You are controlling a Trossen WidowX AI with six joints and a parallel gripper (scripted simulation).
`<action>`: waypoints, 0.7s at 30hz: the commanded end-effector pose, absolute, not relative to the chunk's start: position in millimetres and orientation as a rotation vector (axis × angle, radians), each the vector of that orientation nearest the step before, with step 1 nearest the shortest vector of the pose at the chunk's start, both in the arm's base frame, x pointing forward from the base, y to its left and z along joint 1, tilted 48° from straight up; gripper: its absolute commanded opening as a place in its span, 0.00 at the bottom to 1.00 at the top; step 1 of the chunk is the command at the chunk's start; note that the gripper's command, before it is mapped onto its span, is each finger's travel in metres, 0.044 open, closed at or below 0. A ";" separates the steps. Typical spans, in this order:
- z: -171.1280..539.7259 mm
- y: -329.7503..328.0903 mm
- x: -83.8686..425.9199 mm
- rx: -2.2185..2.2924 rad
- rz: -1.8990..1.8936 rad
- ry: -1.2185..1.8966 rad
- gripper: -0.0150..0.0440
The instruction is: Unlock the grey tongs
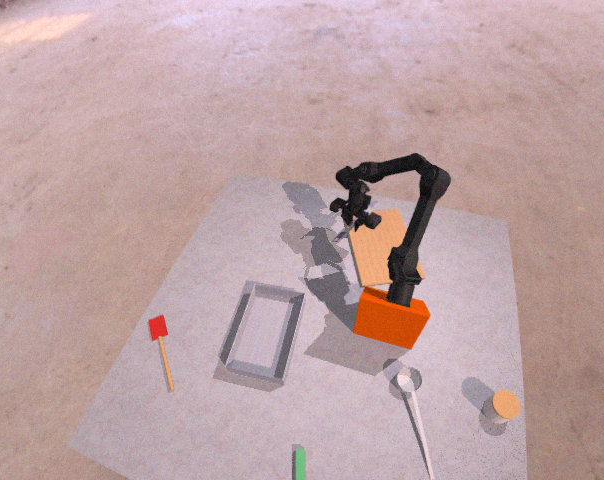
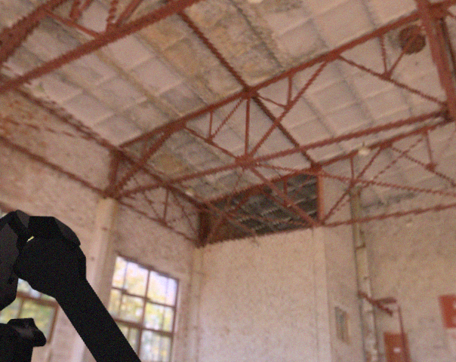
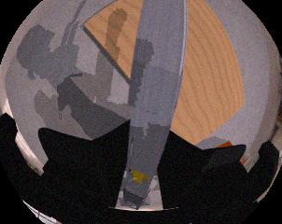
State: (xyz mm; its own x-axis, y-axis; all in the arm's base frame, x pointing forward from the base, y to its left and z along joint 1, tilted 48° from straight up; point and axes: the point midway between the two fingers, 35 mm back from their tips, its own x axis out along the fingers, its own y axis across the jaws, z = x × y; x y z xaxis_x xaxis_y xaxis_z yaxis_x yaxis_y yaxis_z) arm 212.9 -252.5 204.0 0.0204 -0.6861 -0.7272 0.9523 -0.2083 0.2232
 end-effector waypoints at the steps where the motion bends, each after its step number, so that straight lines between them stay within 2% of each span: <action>1: 212.1 -255.5 202.4 1.037 -1.617 0.238 0.00; 21: 240.5 -269.0 156.5 1.642 -1.717 -0.545 0.00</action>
State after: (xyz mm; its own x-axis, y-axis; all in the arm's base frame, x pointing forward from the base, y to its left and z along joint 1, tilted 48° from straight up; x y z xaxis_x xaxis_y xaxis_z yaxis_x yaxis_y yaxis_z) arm 165.0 -268.9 234.0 0.0281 -0.7129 -0.7007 0.3445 -0.6511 0.6763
